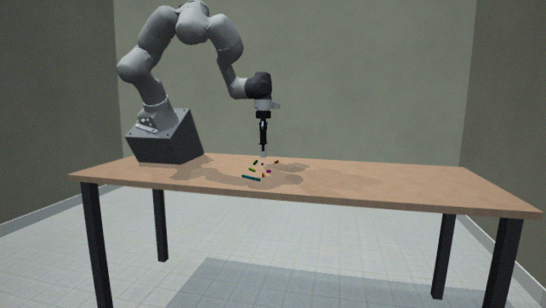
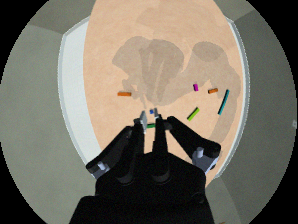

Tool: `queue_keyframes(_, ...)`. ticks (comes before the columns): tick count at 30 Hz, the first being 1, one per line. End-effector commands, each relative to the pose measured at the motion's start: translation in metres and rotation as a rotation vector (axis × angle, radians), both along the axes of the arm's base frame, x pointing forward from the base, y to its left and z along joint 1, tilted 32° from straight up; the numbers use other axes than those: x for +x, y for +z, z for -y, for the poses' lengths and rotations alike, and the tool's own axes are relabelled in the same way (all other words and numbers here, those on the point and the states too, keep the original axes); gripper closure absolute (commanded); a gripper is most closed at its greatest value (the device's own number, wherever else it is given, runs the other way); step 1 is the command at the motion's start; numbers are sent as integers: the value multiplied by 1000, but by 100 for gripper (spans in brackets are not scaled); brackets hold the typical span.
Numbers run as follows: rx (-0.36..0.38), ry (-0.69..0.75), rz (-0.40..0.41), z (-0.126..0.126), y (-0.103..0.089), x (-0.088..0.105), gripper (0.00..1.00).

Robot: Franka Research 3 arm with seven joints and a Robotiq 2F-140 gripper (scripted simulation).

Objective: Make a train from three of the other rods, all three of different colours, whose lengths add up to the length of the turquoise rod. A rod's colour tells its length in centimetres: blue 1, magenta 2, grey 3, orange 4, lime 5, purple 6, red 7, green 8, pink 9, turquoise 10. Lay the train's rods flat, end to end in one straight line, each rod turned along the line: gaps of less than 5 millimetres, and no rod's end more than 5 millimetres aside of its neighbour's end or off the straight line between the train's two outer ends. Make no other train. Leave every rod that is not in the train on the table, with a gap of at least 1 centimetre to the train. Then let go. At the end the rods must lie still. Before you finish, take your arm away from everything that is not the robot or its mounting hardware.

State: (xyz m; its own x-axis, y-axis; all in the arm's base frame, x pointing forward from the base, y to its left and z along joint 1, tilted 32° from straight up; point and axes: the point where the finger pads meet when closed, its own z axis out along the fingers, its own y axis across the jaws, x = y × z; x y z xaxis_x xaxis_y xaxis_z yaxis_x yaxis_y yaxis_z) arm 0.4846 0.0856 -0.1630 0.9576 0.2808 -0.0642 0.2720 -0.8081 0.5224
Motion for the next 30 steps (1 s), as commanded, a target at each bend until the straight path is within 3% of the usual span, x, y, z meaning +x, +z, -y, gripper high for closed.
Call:
queue_keyframes(1, -9, 5, -11, -6, 13, -4, 85)
queue_keyframes(9, -9, 5, -11, -21, 38, -6, 85)
queue_keyframes(15, -9, 5, -11, -24, 42, -7, 85)
queue_keyframes(16, -9, 5, -11, -24, 42, -7, 0)
queue_keyframes(30, -9, 5, -11, -24, 42, -7, 0)
